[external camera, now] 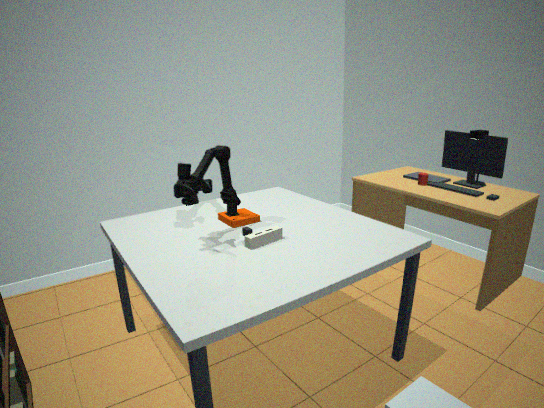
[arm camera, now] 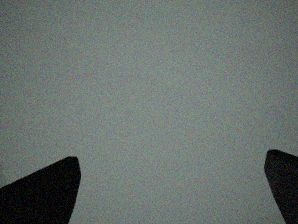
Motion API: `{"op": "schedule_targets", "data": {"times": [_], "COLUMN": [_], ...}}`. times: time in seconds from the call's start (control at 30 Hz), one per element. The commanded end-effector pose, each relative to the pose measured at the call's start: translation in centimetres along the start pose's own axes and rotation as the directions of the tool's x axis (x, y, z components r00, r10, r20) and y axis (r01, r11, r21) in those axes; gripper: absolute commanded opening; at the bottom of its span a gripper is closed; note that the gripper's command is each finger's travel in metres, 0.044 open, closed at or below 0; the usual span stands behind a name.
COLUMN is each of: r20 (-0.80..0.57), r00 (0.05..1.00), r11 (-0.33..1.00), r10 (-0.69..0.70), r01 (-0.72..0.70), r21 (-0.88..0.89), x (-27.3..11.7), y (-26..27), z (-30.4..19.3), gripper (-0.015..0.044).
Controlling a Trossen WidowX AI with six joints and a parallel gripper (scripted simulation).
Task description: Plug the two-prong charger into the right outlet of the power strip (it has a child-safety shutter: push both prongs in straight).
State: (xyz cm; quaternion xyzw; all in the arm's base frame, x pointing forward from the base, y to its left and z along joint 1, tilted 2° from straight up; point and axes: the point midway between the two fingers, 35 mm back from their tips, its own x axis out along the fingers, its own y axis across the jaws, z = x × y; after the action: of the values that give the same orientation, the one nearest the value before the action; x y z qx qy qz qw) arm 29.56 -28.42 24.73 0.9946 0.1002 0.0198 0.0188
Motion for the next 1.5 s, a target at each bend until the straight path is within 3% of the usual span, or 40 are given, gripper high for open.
{"op": "schedule_targets", "data": {"times": [0.0,0.37,0.8,1.13,1.47], "r20": [0.000,0.043,0.146,0.256,0.383], "r00": [1.000,0.999,0.988,0.965,0.923], "r11": [1.000,0.912,0.599,0.267,-0.081], "r10": [0.001,0.033,0.058,0.058,0.042], "r01": [-0.001,-0.047,-0.151,-0.262,-0.379], "r21": [0.007,0.406,0.786,0.927,0.922], "x": [0.0,3.0,6.3,8.4,9.9], "y": [0.0,-0.4,-1.7,-3.4,-5.7], "z": [0.0,1.3,3.7,5.9,8.2], "gripper": [0.0426,0.0440,0.0440,0.0440,0.0440]}}
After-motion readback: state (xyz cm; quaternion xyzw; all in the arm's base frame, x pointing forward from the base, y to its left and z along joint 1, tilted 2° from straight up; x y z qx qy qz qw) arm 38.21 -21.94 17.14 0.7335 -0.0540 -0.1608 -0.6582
